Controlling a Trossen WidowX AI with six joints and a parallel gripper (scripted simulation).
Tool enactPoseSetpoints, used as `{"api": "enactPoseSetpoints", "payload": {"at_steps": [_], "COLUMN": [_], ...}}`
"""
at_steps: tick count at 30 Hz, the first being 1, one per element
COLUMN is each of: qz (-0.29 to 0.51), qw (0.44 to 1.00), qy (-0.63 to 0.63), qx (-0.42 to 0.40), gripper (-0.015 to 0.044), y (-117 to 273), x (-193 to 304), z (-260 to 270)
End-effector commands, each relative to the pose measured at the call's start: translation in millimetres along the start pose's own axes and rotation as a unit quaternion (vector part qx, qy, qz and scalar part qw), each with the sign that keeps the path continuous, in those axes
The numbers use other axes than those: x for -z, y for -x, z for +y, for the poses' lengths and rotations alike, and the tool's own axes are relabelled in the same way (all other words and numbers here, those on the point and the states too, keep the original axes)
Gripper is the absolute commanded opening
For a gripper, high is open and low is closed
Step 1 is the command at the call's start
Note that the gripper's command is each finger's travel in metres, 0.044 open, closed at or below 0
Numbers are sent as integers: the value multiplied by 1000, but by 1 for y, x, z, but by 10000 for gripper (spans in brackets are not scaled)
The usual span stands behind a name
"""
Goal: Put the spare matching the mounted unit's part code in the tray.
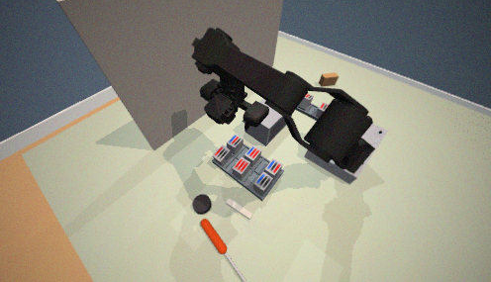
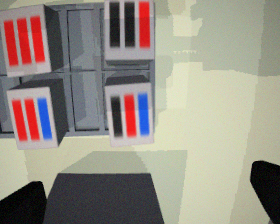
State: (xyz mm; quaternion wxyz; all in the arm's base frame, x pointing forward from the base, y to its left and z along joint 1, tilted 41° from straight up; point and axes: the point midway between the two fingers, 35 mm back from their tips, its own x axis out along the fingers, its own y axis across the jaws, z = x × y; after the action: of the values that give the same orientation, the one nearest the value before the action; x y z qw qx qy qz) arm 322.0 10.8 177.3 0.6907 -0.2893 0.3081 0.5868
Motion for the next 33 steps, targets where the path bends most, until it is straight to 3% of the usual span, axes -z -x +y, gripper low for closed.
{"api": "enactPoseSetpoints", "payload": {"at_steps": [1, 5, 33], "qz": [-3, -3, -3], "qw": [1000, 1000, 1000], "qy": [7, 7, 8], "qx": [-2, -2, -2], "gripper": [387, 300, 300], "y": [-7, -35, -73], "x": [1, 0, 0], "z": [2, 2, 0]}}
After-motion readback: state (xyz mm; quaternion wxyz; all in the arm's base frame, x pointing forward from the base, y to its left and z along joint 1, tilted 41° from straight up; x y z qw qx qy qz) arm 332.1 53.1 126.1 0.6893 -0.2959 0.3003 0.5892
